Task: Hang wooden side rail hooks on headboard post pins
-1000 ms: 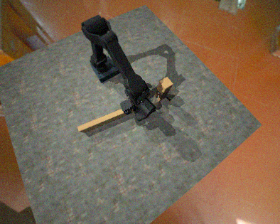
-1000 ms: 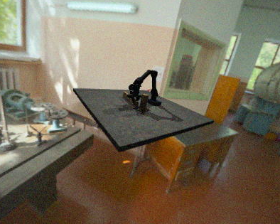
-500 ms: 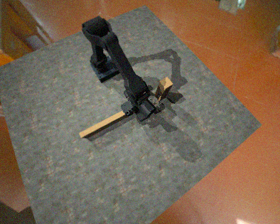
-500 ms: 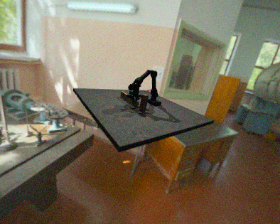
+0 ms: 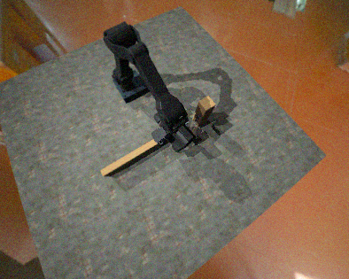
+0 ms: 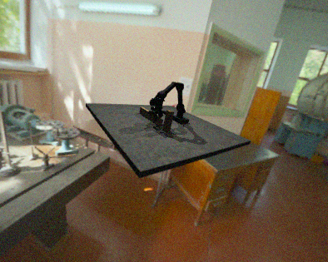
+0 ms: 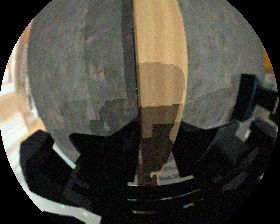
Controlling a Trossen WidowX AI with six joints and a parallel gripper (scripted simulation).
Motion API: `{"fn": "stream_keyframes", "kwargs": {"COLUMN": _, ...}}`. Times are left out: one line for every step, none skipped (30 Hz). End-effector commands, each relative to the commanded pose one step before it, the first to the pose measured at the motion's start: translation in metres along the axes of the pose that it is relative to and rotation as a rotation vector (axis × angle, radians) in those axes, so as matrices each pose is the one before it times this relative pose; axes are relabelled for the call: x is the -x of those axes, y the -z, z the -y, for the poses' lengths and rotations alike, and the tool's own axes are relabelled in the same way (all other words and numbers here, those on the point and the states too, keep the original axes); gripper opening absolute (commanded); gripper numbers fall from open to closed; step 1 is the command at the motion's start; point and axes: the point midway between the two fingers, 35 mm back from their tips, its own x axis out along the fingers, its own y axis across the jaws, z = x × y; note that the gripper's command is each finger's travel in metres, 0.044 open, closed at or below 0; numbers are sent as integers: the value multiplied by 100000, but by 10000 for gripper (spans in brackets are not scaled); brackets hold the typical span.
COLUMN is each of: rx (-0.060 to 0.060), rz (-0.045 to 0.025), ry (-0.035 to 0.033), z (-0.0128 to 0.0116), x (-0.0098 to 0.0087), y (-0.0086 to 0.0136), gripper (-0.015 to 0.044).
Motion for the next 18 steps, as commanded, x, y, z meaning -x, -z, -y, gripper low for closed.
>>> {"fn": "stream_keyframes", "kwargs": {"rx": 1478, "rz": 392, "ry": -1430, "z": -723, "x": 48, "y": -38, "gripper": 0}}
{"fn": "stream_keyframes", "kwargs": {"rx": 0, "rz": 0, "ry": -3, "z": -43, "x": 1, "y": -1, "gripper": 0}}
{"fn": "stream_keyframes", "kwargs": {"rx": 0, "rz": 0, "ry": -3, "z": -43, "x": 1, "y": -1, "gripper": 0}}
{"fn": "stream_keyframes", "kwargs": {"rx": 0, "rz": 0, "ry": -3, "z": -43, "x": 1, "y": -1, "gripper": 0}}
{"fn": "stream_keyframes", "kwargs": {"rx": 0, "rz": 0, "ry": -3, "z": -43, "x": 1, "y": -1, "gripper": 0}}
{"fn": "stream_keyframes", "kwargs": {"rx": 0, "rz": 0, "ry": -3, "z": -43, "x": 1, "y": -1, "gripper": 0}}
{"fn": "stream_keyframes", "kwargs": {"rx": 0, "rz": 0, "ry": -3, "z": -43, "x": 1, "y": -1, "gripper": 0}}
{"fn": "stream_keyframes", "kwargs": {"rx": 0, "rz": 0, "ry": -3, "z": -43, "x": 1, "y": -1, "gripper": 0}}
{"fn": "stream_keyframes", "kwargs": {"rx": 0, "rz": 0, "ry": -3, "z": -43, "x": 1, "y": -1, "gripper": 0}}
{"fn": "stream_keyframes", "kwargs": {"rx": 0, "rz": 0, "ry": -3, "z": -43, "x": 1, "y": -1, "gripper": 0}}
{"fn": "stream_keyframes", "kwargs": {"rx": 0, "rz": 0, "ry": -3, "z": -43, "x": 1, "y": -1, "gripper": 0}}
{"fn": "stream_keyframes", "kwargs": {"rx": 0, "rz": 0, "ry": -3, "z": -43, "x": 1, "y": -1, "gripper": 0}}
{"fn": "stream_keyframes", "kwargs": {"rx": -1550, "rz": -371, "ry": 1616, "z": 754, "x": -19, "y": 21, "gripper": 0}}
{"fn": "stream_keyframes", "kwargs": {"rx": 0, "rz": 0, "ry": 0, "z": 0, "x": 0, "y": 0, "gripper": 0}}
{"fn": "stream_keyframes", "kwargs": {"rx": 0, "rz": 0, "ry": 0, "z": 0, "x": 0, "y": 0, "gripper": 0}}
{"fn": "stream_keyframes", "kwargs": {"rx": 0, "rz": 0, "ry": 0, "z": 0, "x": 0, "y": 0, "gripper": 0}}
{"fn": "stream_keyframes", "kwargs": {"rx": 0, "rz": 0, "ry": 0, "z": 0, "x": 0, "y": 0, "gripper": 0}}
{"fn": "stream_keyframes", "kwargs": {"rx": 0, "rz": 0, "ry": 0, "z": 0, "x": 0, "y": 0, "gripper": 0}}
